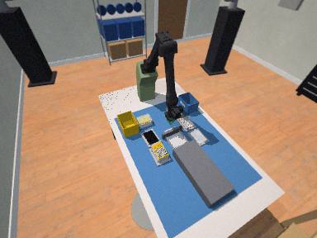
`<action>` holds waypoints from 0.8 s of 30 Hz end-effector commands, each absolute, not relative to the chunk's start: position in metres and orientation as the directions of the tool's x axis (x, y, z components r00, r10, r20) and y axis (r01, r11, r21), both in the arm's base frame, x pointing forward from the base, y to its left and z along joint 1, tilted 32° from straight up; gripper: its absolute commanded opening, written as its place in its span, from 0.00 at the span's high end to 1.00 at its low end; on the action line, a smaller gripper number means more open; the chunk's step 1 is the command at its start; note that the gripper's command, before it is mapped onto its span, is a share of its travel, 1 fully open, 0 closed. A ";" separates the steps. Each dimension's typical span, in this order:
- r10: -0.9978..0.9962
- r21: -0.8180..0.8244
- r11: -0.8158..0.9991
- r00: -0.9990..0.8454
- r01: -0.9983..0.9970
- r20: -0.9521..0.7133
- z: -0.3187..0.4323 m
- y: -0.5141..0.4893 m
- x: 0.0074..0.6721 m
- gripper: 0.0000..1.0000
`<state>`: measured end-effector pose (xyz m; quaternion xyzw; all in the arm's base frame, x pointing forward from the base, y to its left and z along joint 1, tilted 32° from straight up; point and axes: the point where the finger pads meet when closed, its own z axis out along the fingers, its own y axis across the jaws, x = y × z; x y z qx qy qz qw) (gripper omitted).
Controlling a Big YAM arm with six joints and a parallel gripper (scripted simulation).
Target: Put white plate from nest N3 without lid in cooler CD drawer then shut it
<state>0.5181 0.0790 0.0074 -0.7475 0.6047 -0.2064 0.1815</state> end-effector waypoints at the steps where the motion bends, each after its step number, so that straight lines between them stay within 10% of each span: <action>1: -0.980 -0.532 -0.198 0.182 -0.824 0.082 0.021 0.085 0.513 0.70; 24: -0.980 -0.532 -0.198 0.182 -0.823 0.082 0.043 0.084 0.499 0.70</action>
